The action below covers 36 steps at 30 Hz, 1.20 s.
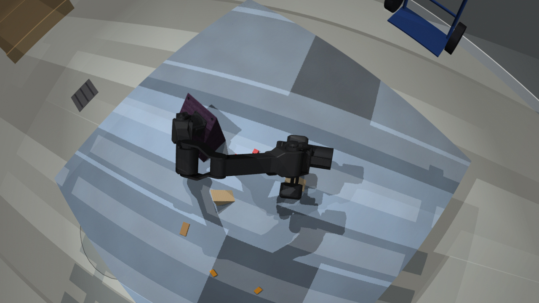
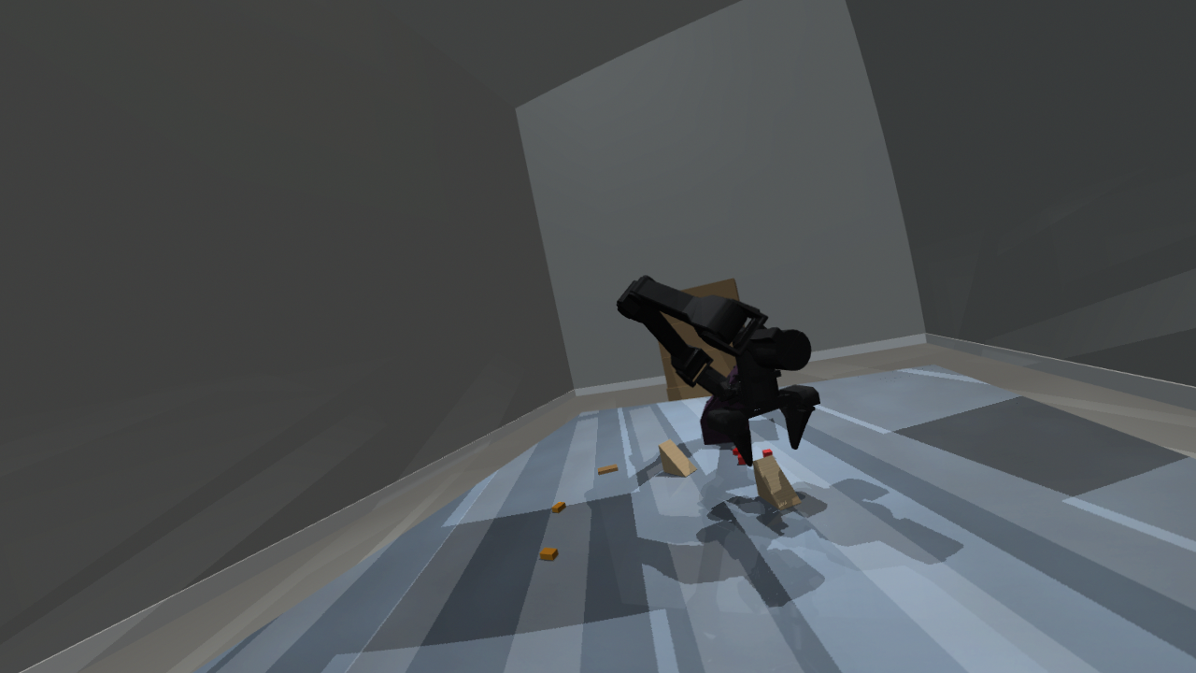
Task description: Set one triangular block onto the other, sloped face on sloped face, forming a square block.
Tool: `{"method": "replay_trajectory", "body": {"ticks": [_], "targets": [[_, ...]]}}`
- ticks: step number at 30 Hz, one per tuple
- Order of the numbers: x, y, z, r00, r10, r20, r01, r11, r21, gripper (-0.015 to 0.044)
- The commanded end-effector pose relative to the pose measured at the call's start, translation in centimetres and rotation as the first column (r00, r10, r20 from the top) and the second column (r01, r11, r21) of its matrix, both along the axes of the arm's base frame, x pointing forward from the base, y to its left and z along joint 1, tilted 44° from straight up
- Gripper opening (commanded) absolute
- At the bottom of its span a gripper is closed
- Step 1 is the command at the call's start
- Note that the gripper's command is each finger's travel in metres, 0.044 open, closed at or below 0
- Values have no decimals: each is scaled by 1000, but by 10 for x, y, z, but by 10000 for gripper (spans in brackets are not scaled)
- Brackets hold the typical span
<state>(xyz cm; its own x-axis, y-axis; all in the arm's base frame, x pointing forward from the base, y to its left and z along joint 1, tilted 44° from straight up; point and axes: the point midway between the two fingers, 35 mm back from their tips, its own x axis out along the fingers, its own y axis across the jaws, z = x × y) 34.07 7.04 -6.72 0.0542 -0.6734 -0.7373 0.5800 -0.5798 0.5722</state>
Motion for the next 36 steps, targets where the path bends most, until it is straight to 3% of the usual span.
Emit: {"method": "replay_trajectory", "body": {"ticks": [1,36], "targets": [[-1,-6,-6,1000,-2,-3,2,1000,-7,440],[2,-50,-43,998,-46,41,46,999,-7,440]]}}
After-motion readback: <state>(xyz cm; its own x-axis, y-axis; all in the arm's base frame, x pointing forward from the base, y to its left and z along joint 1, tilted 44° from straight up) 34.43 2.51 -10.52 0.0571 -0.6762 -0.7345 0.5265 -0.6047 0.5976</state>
